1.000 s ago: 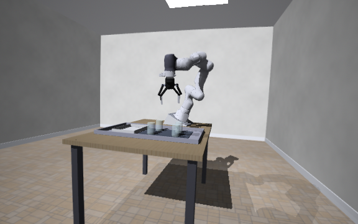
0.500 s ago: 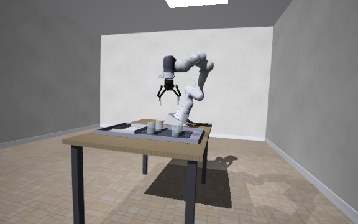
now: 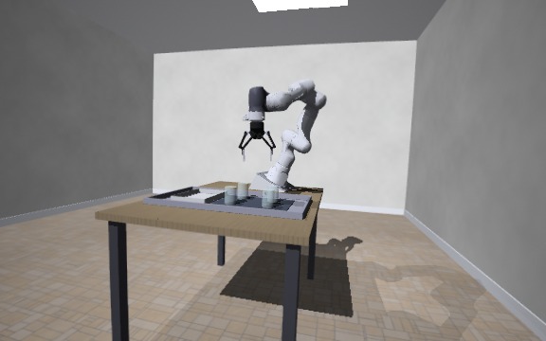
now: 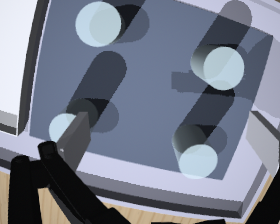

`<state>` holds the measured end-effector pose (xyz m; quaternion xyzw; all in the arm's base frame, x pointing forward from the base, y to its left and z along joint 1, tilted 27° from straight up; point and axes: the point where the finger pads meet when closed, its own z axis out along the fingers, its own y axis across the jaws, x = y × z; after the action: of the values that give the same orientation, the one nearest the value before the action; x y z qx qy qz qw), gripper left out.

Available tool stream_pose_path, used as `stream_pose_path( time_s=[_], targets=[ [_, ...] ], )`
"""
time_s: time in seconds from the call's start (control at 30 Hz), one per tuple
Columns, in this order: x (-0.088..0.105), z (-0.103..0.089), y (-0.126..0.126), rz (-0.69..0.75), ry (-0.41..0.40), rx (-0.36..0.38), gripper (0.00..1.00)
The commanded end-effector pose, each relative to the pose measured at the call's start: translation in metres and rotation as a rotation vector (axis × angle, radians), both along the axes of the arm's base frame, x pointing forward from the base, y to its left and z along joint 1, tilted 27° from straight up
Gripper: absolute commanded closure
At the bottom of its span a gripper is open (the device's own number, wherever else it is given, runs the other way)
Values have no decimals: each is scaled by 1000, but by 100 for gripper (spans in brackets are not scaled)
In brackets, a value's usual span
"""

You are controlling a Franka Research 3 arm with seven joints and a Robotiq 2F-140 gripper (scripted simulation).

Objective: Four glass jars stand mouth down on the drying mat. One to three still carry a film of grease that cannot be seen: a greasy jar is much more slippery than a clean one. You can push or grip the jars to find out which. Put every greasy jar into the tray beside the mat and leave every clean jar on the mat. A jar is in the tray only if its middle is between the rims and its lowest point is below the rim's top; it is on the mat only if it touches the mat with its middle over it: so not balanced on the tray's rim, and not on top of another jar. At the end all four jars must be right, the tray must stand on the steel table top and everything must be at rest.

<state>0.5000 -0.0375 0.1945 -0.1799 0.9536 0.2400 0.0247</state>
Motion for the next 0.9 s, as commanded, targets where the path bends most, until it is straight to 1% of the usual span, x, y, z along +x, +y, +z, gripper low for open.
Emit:
stream_pose_path(
  time_s=[0.0, 0.1, 0.13, 0.37, 0.4, 0.7, 0.73, 0.8, 0.87],
  targets=[
    [5, 1, -2, -74, 16, -10, 0],
    [5, 1, -2, -74, 16, -10, 0],
    [7, -2, -4, -170, 36, -16, 0],
    [7, -2, -4, -170, 36, -16, 0],
    [11, -4, -6, -254, 55, -22, 0],
    [11, -4, -6, -254, 55, -22, 0],
    [9, -4, -6, -228, 47, -20, 0],
    [12, -4, -6, -278, 60, -25, 0],
    [12, -4, -6, -278, 60, -25, 0]
  ],
)
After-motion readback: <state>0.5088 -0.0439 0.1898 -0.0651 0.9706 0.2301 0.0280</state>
